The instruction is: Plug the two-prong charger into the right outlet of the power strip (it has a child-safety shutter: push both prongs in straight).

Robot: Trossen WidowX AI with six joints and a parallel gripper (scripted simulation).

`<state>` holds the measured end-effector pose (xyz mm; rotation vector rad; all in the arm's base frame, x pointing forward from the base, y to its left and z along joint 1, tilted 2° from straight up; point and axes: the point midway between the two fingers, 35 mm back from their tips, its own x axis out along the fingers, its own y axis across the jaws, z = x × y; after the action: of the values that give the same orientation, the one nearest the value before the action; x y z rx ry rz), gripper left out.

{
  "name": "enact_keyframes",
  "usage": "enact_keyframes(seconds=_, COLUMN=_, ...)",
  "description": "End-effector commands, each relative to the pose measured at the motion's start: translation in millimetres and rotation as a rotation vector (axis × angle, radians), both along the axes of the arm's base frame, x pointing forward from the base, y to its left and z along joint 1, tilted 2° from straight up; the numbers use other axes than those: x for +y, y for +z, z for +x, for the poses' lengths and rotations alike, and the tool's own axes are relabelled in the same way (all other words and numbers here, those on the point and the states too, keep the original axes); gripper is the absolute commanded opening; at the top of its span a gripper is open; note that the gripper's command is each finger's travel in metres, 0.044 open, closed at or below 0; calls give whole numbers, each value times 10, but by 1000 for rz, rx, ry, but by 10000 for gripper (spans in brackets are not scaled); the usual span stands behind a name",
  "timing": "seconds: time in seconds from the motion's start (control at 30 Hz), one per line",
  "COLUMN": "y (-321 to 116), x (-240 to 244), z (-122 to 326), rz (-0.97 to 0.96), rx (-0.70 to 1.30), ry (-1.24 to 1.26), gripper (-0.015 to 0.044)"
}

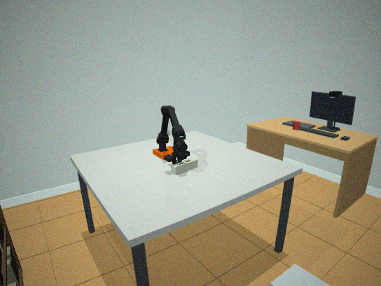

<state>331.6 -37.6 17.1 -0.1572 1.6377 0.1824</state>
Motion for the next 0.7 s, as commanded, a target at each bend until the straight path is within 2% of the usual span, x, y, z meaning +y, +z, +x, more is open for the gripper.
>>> enact_keyframes(seconds=0.0, y=7, x=7, z=59, rz=5, rx=-27, ry=1, gripper=0)
enact_keyframes(seconds=0.67, y=3, x=0, z=1, rz=0, rx=-1, ry=0, gripper=0)
